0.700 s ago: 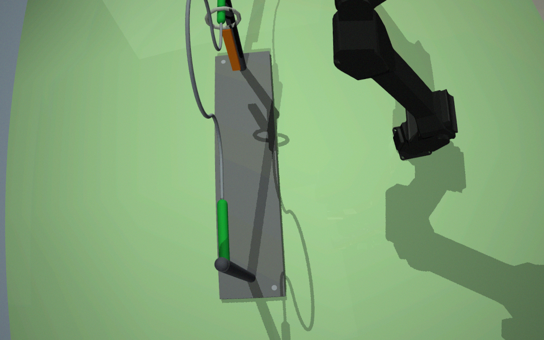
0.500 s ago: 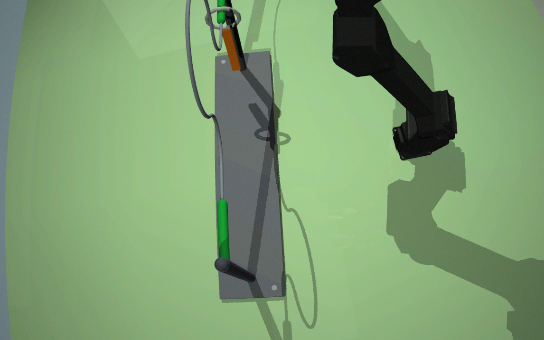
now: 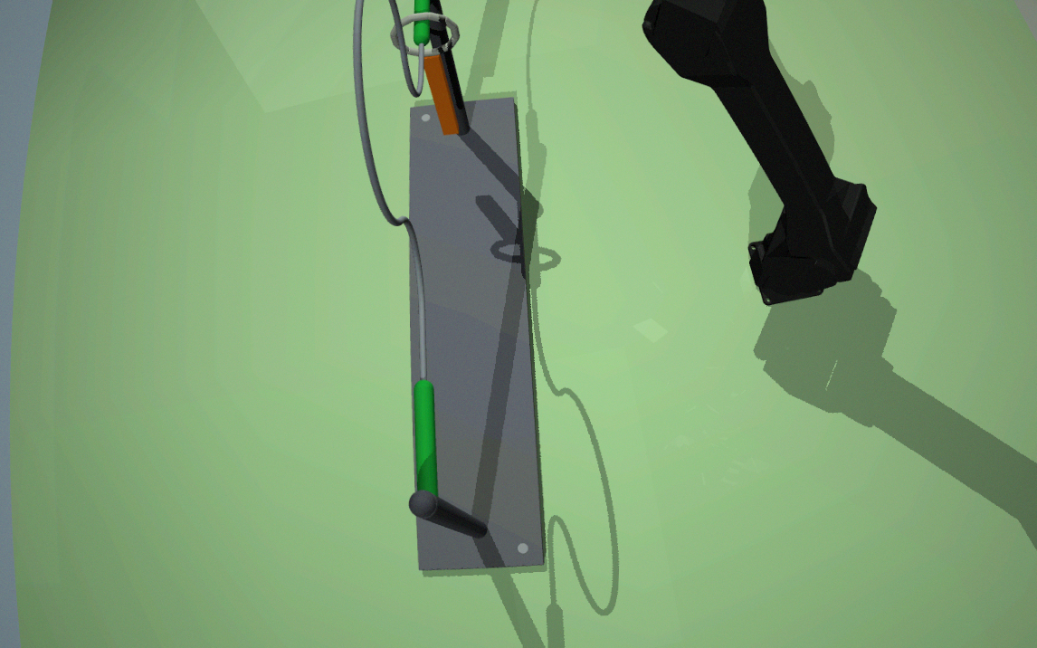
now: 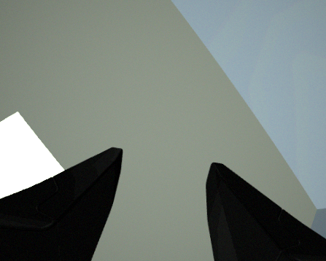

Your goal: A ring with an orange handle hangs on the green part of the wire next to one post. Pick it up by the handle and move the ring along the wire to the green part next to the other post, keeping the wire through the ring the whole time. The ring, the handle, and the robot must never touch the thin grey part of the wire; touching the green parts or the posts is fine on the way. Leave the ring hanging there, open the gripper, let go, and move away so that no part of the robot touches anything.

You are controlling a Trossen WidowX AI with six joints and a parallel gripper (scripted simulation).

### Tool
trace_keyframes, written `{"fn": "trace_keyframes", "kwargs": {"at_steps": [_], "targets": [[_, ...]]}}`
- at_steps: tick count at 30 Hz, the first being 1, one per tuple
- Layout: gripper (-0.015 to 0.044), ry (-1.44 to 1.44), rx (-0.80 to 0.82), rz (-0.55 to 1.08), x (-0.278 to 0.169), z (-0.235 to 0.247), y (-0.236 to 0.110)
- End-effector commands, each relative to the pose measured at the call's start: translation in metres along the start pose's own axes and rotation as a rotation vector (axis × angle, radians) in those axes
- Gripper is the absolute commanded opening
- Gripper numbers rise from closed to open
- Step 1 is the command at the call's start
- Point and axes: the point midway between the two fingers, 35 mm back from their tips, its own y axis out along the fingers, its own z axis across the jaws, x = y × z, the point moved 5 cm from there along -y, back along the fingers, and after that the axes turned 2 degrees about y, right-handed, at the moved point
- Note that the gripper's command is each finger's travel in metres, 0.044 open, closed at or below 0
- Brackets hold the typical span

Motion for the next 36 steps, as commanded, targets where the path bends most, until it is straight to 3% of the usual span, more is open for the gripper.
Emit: {"fn": "trace_keyframes", "kwargs": {"at_steps": [1, 16, 27, 36], "targets": [[0.016, -0.225, -0.002, -0.001, 0.009, -0.029, 0.006], [0.016, -0.901, -0.087, -0.083, 0.09, -0.099, 0.033], [0.016, -1.31, -0.256, -0.208, 0.188, -0.117, 0.041], [0.016, -1.559, -0.455, -0.338, 0.278, -0.108, 0.027]]}}
